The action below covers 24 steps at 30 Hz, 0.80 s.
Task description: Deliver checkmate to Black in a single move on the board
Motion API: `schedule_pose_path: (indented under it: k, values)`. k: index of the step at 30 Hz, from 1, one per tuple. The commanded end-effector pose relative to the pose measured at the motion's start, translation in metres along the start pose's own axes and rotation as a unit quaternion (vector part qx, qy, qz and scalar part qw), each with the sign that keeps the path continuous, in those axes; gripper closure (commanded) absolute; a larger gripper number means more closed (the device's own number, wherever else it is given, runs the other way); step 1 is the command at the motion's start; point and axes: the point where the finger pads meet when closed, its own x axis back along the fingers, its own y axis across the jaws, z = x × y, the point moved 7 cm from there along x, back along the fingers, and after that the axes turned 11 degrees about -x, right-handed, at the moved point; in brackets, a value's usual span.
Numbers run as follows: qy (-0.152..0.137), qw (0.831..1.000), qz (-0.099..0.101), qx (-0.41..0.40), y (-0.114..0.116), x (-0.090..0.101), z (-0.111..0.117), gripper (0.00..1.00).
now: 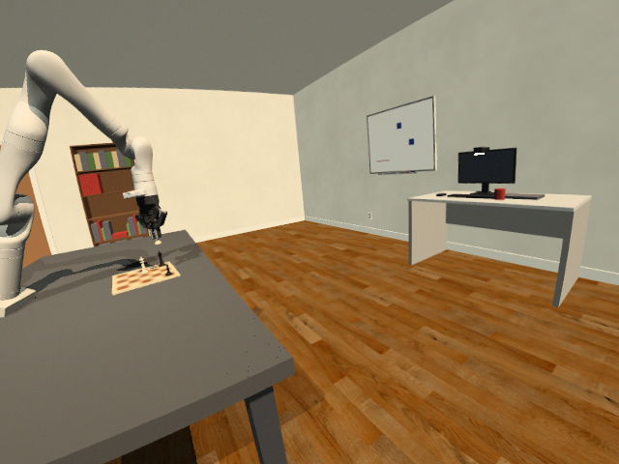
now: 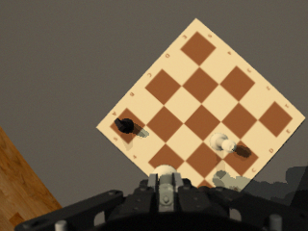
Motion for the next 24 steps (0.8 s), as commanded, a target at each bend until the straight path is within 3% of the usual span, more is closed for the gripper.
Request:
schedule_pose_path:
  k: [1, 17, 24]
  values:
    - [0.003, 1.000, -0.011, 0.001, 0.000, -0.007, -0.007, 1.00]
    - [0.003, 1.000, -0.011, 0.001, 0.000, -0.008, -0.007, 1.00]
    - [0.003, 1.000, -0.011, 0.001, 0.000, -0.024, -0.007, 1.00]
